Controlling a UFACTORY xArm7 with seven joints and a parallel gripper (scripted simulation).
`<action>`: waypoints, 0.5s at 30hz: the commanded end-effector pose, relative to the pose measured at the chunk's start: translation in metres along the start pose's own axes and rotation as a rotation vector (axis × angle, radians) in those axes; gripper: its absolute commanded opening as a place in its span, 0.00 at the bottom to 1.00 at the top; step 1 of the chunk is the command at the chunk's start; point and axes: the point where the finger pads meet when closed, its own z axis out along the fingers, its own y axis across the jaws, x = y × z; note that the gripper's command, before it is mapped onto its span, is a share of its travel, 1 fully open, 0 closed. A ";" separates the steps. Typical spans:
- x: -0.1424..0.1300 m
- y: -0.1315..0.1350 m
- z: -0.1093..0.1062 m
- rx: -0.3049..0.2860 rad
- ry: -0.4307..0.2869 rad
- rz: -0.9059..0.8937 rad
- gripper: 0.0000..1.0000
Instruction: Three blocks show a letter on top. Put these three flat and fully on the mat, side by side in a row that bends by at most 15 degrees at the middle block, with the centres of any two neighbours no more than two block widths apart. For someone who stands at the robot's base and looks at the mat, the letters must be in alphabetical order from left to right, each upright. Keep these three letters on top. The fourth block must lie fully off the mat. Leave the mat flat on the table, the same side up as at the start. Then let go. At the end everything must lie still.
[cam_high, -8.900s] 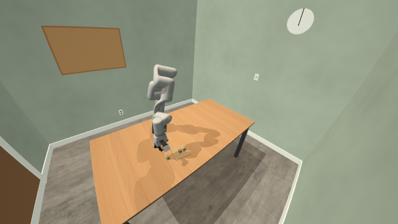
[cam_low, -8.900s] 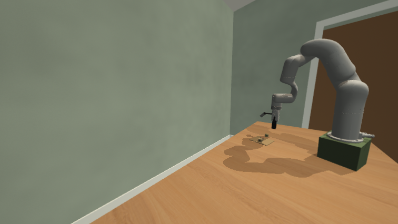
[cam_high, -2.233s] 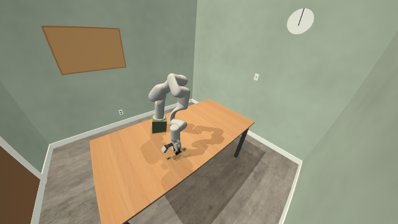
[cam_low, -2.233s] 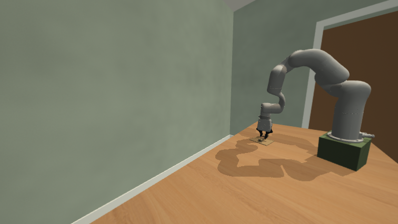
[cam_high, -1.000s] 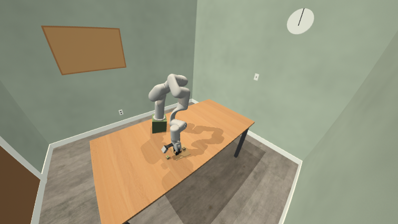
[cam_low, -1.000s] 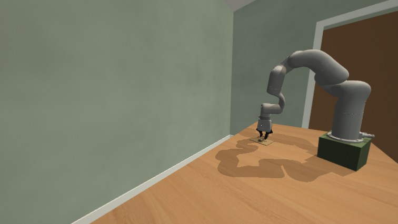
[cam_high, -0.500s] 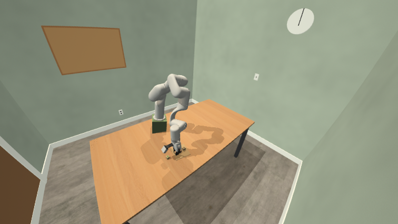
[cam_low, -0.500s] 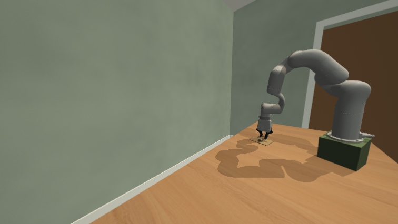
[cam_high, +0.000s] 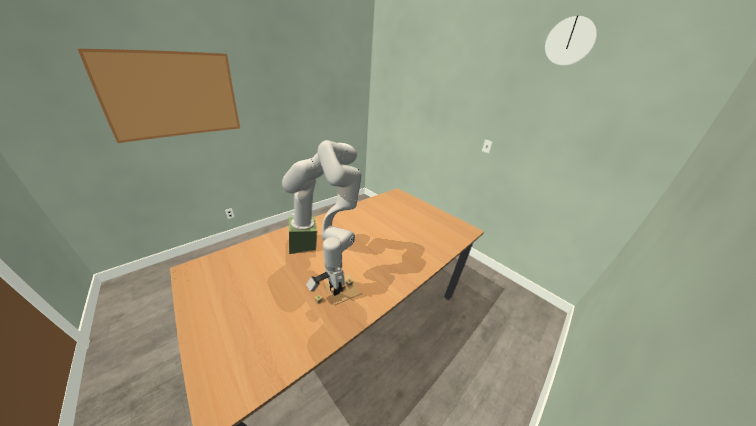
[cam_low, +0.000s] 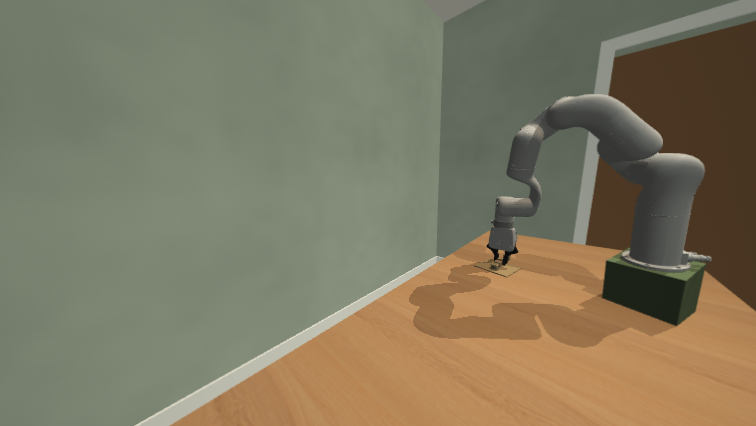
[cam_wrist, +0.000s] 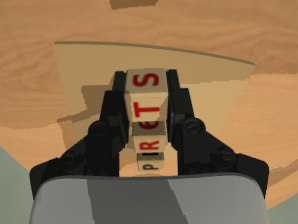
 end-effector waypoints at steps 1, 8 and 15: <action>0.000 -0.001 -0.001 0.003 0.001 0.000 0.26; 0.000 -0.001 -0.001 0.003 0.001 0.000 0.34; 0.000 -0.001 -0.001 0.003 0.001 0.000 0.42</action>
